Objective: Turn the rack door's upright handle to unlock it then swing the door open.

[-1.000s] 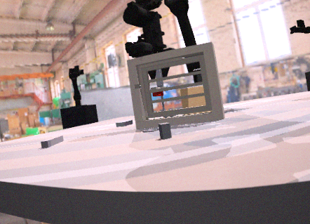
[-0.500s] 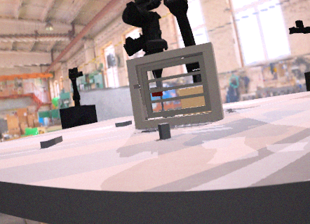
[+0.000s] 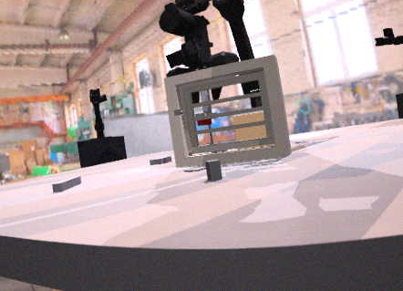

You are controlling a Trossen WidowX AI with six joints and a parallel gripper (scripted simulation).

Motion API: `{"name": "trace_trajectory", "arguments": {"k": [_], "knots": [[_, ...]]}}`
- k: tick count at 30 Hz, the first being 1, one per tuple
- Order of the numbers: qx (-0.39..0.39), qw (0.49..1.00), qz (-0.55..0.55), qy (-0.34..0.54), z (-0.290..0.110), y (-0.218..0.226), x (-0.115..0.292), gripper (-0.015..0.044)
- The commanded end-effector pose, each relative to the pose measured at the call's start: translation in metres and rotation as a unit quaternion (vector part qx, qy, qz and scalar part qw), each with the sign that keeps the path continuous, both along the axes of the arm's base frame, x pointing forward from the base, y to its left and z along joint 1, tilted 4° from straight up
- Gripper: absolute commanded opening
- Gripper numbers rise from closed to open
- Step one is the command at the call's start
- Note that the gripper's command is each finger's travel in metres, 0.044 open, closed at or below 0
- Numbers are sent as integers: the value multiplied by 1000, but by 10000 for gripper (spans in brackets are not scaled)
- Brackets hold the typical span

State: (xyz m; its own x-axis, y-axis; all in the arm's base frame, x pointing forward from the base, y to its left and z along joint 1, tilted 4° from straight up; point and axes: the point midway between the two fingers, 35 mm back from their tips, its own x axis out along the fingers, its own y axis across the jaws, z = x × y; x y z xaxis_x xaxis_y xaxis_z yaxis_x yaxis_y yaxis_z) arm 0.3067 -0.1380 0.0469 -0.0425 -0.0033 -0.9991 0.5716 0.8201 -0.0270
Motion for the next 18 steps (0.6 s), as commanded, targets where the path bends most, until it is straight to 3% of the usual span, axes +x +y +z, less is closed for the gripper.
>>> {"name": "trace_trajectory", "arguments": {"k": [1, 9, 18], "knots": [[7, 994, 109, 0, 0, 1, 0, 283], [16, 953, 303, 0, 0, 1, 0, 283], [24, 862, 506, 0, 0, 1, 0, 283]]}}
